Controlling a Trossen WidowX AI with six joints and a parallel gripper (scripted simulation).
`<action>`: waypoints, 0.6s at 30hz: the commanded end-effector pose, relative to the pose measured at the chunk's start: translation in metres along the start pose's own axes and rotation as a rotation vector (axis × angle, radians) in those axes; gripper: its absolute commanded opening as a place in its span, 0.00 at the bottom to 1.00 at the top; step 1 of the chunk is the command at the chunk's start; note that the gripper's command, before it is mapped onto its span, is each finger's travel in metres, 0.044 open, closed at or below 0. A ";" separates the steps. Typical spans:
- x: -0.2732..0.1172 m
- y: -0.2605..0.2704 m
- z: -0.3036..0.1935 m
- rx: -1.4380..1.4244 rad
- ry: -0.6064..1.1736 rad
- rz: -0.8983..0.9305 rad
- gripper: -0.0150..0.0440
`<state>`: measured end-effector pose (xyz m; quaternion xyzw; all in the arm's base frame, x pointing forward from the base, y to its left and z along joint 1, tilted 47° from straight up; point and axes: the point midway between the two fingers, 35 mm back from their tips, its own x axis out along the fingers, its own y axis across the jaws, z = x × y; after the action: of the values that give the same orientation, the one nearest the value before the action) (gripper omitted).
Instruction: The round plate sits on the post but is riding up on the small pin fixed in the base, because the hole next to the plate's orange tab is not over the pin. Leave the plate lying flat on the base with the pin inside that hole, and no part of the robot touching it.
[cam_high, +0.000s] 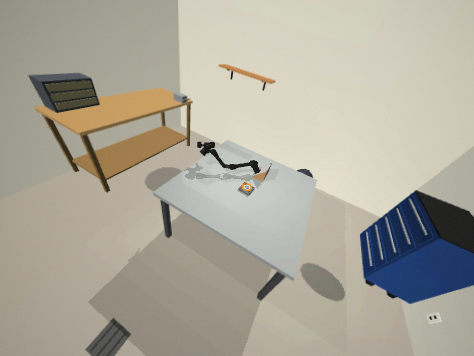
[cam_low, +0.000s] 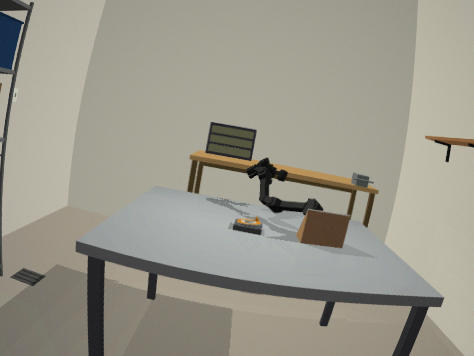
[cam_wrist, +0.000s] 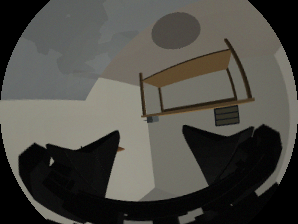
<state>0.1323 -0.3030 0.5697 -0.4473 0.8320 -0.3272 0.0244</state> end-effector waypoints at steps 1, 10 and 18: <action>0.003 0.003 -0.006 0.019 0.014 0.003 0.89; 0.031 0.083 -0.131 0.390 0.353 0.056 0.49; 0.007 0.168 -0.229 0.549 0.711 0.095 0.25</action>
<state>-0.0490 -0.1600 0.6502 -0.2768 0.7078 -0.6438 -0.0888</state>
